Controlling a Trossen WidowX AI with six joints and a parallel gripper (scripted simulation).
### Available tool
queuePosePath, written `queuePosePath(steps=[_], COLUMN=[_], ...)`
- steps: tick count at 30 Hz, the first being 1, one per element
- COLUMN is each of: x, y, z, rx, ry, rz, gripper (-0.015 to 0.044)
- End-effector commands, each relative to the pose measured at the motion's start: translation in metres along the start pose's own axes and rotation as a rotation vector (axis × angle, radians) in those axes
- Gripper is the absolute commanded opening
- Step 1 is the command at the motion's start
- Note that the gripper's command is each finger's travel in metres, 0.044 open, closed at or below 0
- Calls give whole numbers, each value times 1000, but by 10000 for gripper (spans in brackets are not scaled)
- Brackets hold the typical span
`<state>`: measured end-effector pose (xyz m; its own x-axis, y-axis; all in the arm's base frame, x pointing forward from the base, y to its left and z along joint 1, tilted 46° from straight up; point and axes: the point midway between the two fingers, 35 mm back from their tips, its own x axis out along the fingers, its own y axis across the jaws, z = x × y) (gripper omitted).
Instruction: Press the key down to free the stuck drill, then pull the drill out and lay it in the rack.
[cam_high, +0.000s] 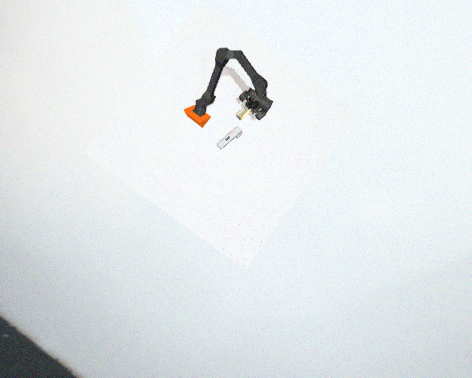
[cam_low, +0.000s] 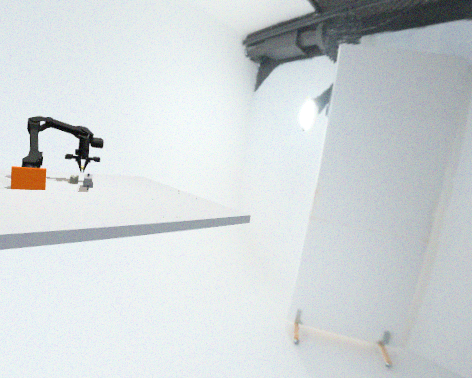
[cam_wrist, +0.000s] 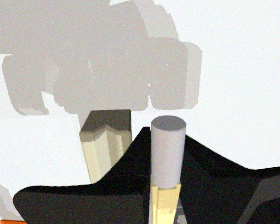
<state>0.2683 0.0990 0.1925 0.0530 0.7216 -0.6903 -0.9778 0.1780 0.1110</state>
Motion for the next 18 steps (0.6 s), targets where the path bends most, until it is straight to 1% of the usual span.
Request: queuePosePath(steps=[1,18], x=[0,1], y=[9,33], z=[1,5], rx=[9,10], ry=[-1,-1], rz=[3,4], gripper=[0,0])
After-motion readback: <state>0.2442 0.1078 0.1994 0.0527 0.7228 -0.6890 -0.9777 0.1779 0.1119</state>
